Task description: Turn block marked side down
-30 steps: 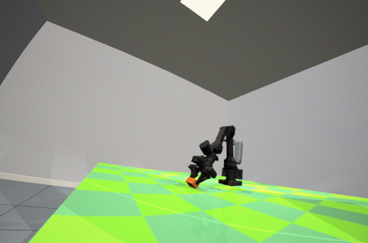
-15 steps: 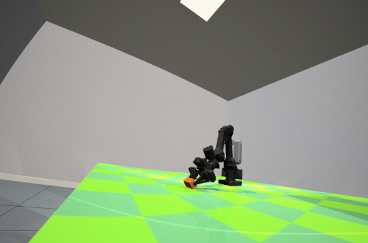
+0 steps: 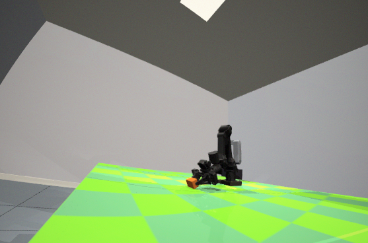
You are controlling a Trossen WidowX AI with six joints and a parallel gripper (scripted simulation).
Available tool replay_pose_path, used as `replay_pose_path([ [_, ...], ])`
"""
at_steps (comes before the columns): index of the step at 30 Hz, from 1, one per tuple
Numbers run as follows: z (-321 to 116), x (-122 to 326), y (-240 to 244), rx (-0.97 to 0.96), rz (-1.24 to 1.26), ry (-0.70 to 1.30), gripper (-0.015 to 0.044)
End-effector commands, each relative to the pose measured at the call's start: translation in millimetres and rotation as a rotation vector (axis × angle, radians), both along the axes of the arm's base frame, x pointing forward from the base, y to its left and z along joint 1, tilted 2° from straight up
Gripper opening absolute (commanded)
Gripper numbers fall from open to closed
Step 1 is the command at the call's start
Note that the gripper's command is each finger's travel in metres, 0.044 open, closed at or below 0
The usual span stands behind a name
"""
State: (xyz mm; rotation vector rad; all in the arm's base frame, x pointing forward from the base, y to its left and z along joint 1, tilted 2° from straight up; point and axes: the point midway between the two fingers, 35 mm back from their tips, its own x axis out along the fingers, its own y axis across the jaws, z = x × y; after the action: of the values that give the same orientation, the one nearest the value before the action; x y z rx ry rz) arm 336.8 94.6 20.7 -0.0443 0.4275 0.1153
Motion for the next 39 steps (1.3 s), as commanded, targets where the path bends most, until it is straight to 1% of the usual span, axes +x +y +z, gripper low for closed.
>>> replay_pose_path([
  [1, 1.8, -3.1, -1.5, 0.0, -0.002, -0.027, 0.0],
  [18, 5.1, -3.6, -1.5, 0.003, -0.001, -0.052, 0.0],
  [34, 5.1, -3.6, -1.5, 0.003, -0.001, -0.052, 0.042],
  [35, 5.1, -3.6, -1.5, 0.003, -0.001, -0.052, 0.044],
  [39, 5.1, -3.6, -1.5, 0.003, -0.001, -0.052, 0.044],
])
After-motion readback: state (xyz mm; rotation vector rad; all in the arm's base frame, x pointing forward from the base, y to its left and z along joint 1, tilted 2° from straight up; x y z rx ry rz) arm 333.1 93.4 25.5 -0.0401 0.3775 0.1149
